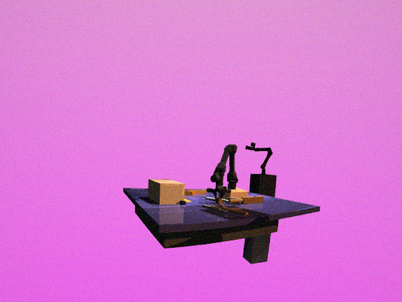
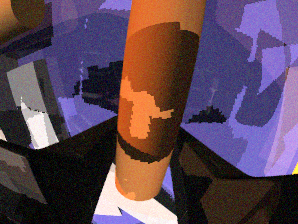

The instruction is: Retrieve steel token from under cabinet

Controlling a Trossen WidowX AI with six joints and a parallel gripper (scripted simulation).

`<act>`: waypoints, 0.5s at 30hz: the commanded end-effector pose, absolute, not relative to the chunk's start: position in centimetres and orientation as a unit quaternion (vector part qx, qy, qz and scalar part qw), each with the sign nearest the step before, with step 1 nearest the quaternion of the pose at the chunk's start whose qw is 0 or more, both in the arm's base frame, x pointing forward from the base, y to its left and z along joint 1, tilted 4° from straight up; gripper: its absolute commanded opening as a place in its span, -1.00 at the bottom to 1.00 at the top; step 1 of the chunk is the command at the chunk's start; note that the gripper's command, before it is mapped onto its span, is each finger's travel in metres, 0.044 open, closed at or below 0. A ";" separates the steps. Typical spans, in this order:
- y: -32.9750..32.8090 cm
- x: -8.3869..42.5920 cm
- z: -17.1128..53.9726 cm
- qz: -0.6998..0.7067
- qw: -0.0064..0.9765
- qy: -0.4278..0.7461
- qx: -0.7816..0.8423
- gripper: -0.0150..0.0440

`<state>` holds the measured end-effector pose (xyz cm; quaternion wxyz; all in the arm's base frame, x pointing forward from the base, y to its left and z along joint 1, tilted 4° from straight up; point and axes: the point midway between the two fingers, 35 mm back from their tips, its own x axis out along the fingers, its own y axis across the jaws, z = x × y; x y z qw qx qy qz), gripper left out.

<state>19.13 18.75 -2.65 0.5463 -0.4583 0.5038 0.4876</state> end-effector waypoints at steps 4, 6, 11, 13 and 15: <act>18.8 19.0 -2.6 0.474 0.560 0.519 -0.438 -0.49; 18.8 19.0 -2.6 0.470 0.563 0.523 -0.434 -0.49; 18.8 19.0 -2.6 0.460 0.572 0.532 -0.423 -0.49; 18.8 19.0 -2.6 0.456 0.575 0.536 -0.418 -0.49; 18.8 19.0 -2.6 0.451 0.578 0.539 -0.414 -0.49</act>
